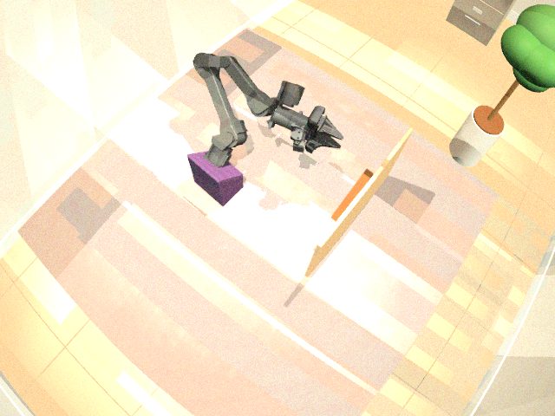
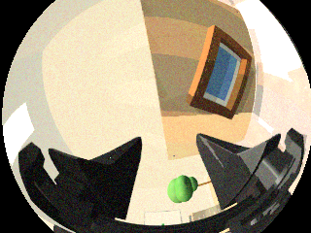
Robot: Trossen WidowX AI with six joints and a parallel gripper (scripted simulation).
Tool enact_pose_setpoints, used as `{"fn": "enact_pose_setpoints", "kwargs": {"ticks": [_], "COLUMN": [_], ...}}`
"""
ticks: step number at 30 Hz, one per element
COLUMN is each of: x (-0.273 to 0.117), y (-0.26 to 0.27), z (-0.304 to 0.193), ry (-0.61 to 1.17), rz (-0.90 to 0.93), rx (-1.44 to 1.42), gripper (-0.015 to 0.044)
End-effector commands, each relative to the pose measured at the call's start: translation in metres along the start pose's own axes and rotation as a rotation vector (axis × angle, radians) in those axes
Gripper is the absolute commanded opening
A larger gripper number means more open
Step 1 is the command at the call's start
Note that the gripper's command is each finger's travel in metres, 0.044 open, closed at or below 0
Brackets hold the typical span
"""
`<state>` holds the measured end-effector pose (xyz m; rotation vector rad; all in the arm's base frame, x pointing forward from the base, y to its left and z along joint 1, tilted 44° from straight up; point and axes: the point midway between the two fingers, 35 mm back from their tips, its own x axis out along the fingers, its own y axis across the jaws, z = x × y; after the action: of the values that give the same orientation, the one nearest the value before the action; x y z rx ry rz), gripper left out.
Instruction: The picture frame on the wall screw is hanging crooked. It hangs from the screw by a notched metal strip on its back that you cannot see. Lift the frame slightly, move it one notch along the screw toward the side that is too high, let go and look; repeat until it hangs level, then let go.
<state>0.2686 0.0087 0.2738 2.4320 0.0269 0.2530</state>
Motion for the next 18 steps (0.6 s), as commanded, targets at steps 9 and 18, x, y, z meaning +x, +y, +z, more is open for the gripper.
{"fn": "enact_pose_setpoints", "kwargs": {"ticks": [9,18], "x": [-0.0289,-0.0289], "y": [-0.0260,-0.0260], "z": [0.0679,0.0679], "ry": [-0.202,-0.202], "rz": [0.058,0.058], "rx": [0.324,0.324], "gripper": [0.0260,0.0260]}}
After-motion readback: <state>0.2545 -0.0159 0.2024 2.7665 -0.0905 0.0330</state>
